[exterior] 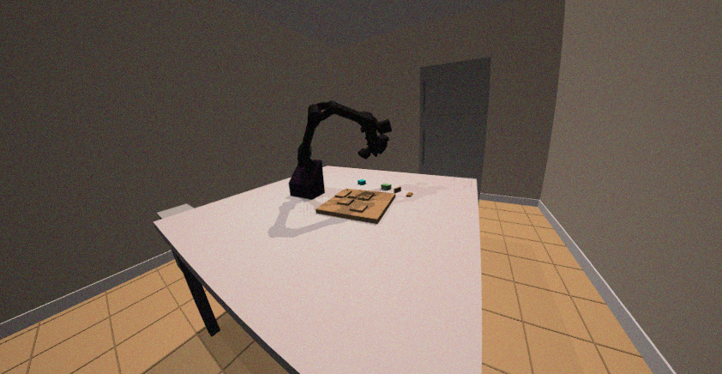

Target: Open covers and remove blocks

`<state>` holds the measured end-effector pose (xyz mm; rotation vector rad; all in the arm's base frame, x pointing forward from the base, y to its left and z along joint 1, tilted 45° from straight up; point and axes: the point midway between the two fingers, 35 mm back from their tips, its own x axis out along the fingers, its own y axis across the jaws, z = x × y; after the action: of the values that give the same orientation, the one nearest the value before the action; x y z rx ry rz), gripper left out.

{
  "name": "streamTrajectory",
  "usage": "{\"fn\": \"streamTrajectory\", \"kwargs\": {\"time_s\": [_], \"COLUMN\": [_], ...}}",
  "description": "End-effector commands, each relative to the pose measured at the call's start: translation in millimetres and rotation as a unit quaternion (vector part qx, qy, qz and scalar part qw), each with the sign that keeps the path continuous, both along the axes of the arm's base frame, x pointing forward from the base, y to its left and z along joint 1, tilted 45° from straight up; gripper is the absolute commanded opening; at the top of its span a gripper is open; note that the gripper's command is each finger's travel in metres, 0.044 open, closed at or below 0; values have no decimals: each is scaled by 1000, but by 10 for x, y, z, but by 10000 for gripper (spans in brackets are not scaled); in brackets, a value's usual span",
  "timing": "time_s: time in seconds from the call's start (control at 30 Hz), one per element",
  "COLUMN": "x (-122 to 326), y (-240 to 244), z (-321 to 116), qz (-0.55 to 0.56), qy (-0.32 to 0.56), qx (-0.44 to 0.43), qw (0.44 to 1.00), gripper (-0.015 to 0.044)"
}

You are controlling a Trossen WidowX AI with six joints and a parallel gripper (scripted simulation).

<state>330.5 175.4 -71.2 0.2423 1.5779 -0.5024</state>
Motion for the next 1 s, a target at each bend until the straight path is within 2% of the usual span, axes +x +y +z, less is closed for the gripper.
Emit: {"fn": "streamTrajectory", "kwargs": {"time_s": [0.0, 0.97], "x": [85, 350], "y": [-197, -1665], "z": [94, 733], "qz": [25, 164], "qy": [-13, -33], "qx": [-14, -156], "qw": [999, 973], "gripper": [0, 0]}}
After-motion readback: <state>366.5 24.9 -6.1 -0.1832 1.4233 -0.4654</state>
